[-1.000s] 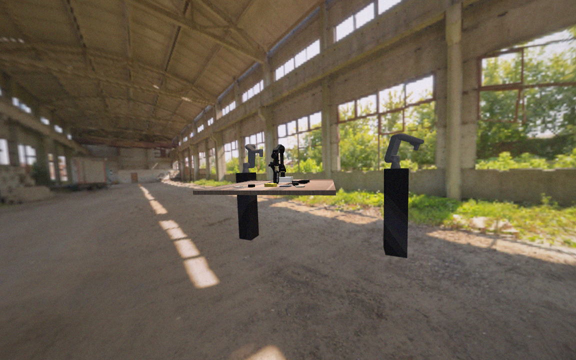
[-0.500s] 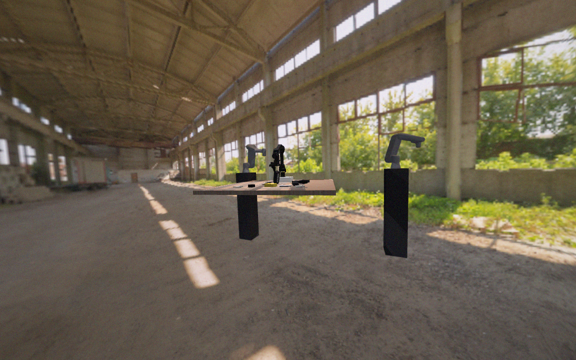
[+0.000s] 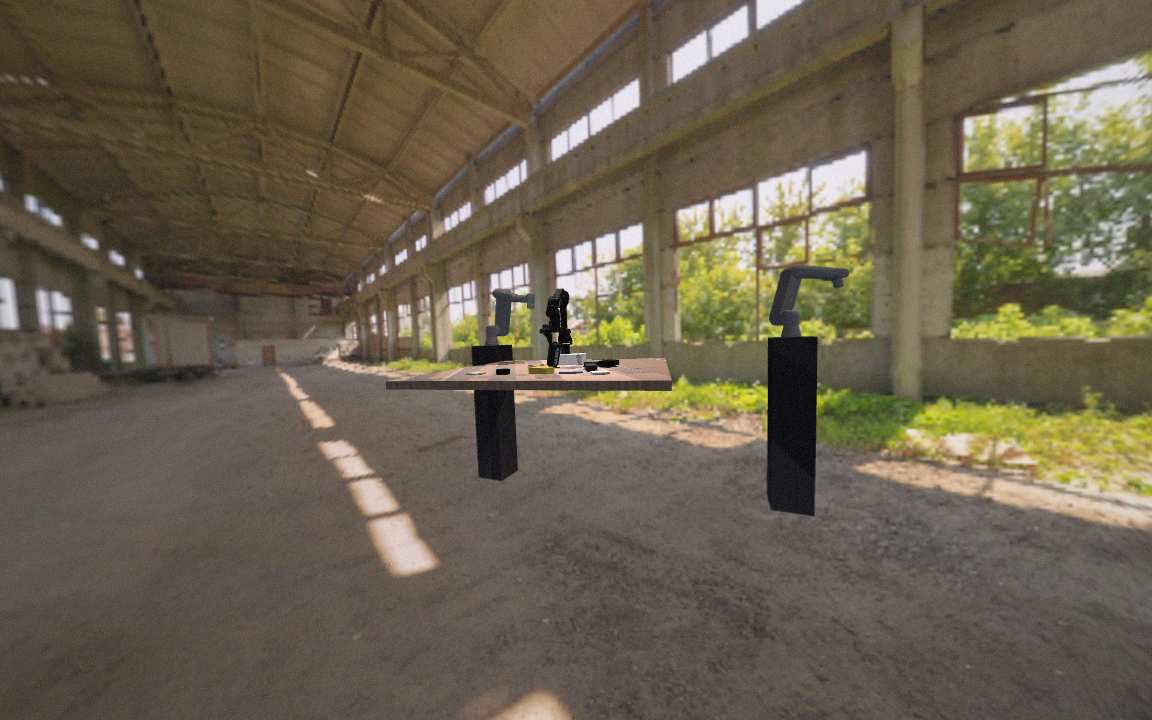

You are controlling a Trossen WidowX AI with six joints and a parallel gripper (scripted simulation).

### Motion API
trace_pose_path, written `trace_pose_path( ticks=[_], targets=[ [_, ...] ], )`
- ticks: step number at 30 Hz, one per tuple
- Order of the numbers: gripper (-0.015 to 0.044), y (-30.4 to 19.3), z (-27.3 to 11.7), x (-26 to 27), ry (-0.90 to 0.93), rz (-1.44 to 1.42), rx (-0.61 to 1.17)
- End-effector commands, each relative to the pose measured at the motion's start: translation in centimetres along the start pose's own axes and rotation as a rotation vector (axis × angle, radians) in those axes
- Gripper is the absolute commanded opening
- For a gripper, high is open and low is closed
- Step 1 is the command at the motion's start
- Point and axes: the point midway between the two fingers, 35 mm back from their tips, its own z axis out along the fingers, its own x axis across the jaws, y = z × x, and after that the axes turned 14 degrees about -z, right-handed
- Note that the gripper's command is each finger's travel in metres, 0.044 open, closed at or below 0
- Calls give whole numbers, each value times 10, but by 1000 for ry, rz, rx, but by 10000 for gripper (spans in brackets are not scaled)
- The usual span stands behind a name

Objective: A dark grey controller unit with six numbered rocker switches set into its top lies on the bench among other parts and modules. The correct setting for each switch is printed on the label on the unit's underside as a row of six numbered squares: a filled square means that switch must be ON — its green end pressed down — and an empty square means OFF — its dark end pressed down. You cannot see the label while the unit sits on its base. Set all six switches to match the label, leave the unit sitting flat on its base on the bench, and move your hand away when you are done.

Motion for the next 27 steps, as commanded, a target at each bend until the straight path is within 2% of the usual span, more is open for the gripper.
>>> trace_pose_path(
  ticks=[1,27],
  targets=[
    [337,-4,5,1,-11,2,-2],
    [338,-23,12,5,-10,2,-1]
  ],
)
